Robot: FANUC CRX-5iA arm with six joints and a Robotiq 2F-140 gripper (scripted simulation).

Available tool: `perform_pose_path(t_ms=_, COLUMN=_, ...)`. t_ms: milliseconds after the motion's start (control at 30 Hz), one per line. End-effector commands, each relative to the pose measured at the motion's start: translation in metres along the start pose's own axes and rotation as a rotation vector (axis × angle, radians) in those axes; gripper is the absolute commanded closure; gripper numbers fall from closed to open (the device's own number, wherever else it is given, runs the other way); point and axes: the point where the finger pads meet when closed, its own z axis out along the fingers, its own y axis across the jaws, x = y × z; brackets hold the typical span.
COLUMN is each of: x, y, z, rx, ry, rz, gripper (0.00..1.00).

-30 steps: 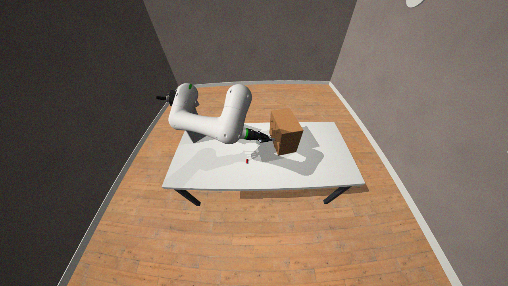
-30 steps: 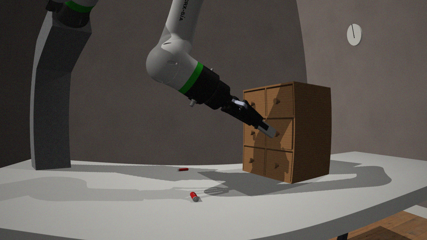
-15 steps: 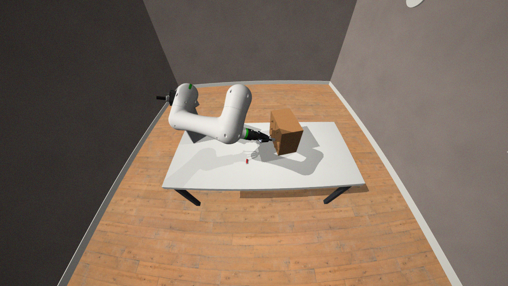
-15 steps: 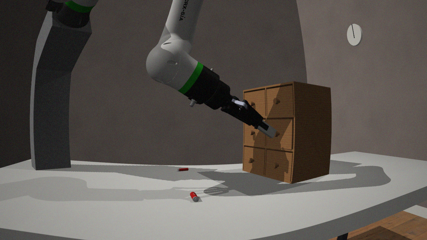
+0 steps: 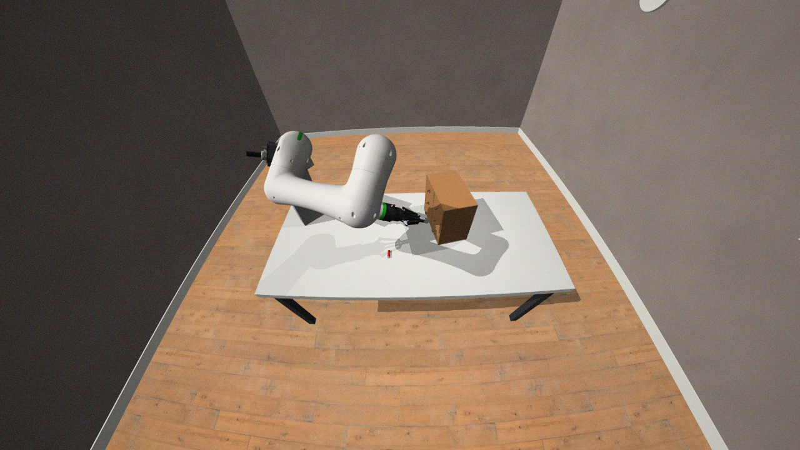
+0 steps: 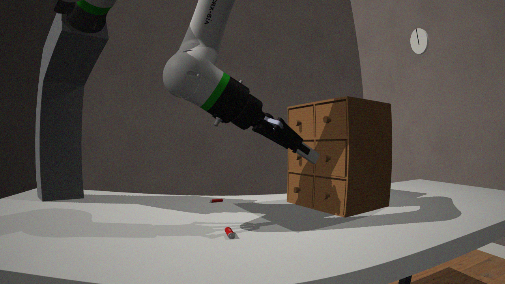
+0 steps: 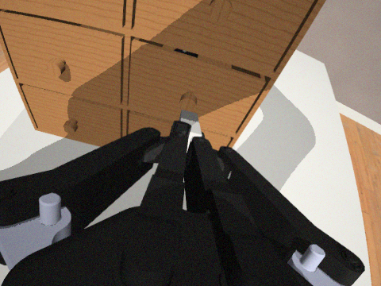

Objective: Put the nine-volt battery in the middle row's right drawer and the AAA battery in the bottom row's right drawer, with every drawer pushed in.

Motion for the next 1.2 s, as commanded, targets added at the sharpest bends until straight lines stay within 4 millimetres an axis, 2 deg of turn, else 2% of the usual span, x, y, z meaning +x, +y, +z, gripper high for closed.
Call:
perform_pose_path(t_ms=0, x=-0.007, y=0.000, z=-0.013, rx=0.000, ry=0.001, rz=0.000, gripper=1.00)
perform_pose_path(t_ms=367, x=-0.013, y=0.000, z=-0.025, rx=0.000, ry=0.001, rz=0.000, gripper=1.00)
perform_pose_path(t_ms=600, x=-0.017, y=0.000, z=-0.055, rx=0.000, ry=0.001, rz=0.000, gripper=1.00)
perform_pose_path(t_ms=667, x=-0.017, y=0.000, z=-0.055, rx=0.000, ry=0.001, rz=0.000, gripper=1.00)
perform_pose_path(t_ms=800, x=-0.020, y=0.000, z=-0.072, rx=0.000, ry=0.001, rz=0.000, gripper=1.00)
perform_pose_path(t_ms=1000, x=-0.020, y=-0.001, z=-0.076, rx=0.003, ry=0.001, rz=0.002, gripper=1.00)
perform_pose_path(t_ms=1100, x=-0.017, y=-0.012, z=-0.073, rx=0.038, ry=-0.002, rz=0.026, gripper=1.00)
perform_pose_path(t_ms=1167, x=-0.012, y=-0.031, z=-0.069, rx=0.096, ry=-0.008, rz=0.063, gripper=1.00)
